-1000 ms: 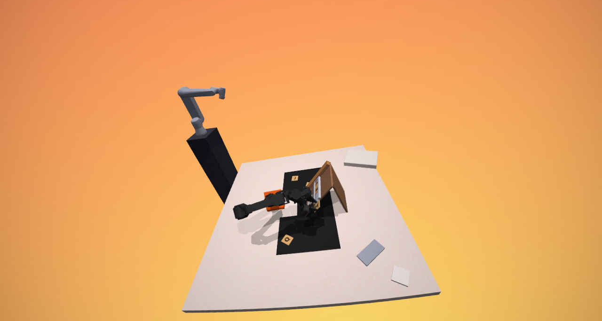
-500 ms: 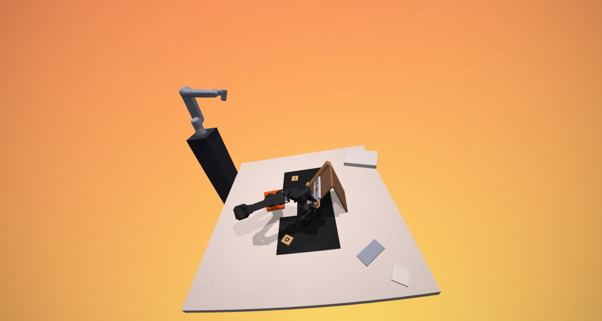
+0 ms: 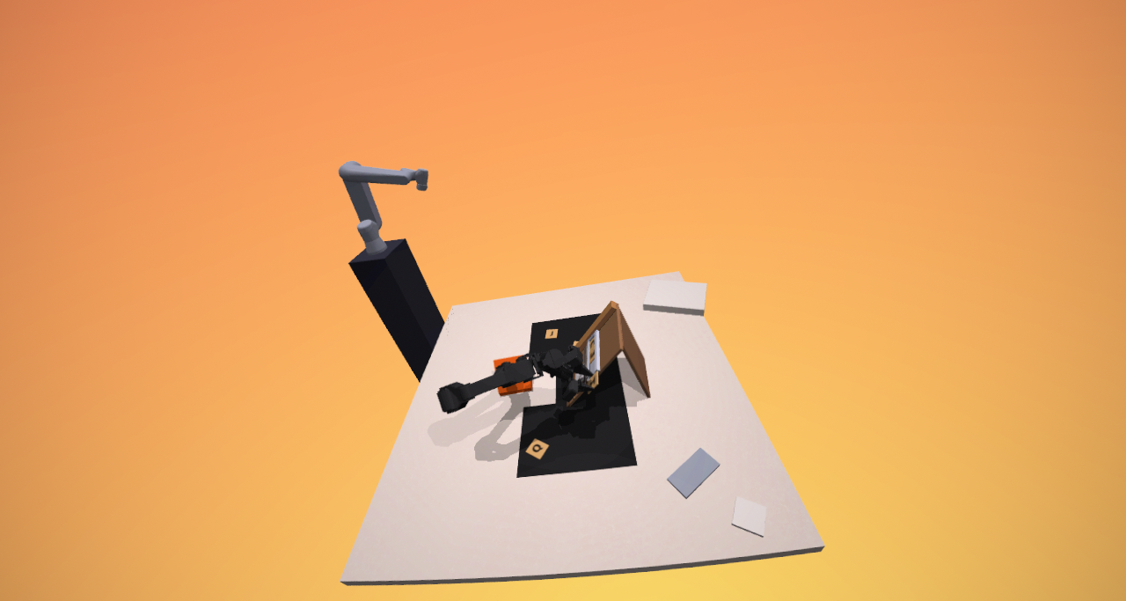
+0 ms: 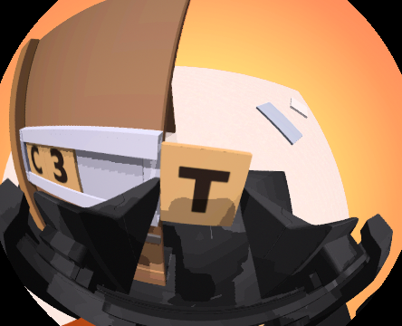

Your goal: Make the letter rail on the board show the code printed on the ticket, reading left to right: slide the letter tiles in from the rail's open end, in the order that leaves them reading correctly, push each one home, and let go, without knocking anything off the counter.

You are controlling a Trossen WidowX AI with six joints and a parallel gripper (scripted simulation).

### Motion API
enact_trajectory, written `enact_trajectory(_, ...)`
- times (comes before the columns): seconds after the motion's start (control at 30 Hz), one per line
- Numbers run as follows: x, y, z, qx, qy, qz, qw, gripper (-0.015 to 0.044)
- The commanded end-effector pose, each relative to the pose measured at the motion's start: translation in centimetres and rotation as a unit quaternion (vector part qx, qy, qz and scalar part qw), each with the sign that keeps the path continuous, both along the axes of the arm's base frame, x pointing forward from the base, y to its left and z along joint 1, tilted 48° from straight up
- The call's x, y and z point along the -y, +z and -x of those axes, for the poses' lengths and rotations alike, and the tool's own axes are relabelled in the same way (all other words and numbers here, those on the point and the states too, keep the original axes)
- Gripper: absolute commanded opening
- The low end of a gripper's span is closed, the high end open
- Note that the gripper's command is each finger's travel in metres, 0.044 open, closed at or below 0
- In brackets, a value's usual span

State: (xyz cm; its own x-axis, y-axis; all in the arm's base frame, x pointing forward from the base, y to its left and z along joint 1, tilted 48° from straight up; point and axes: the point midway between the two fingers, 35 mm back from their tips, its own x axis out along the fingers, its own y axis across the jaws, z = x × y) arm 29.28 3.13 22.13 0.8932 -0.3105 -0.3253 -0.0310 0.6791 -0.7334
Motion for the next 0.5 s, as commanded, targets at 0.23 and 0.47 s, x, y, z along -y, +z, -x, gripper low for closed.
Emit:
enact_trajectory(0.23,-0.45,-0.41,0.02,0.002,-0.001,-0.002,1.000,0.0000)
enact_trajectory(0.47,-0.74,-0.71,0.03,0.002,-0.001,-0.003,1.000,0.0000)
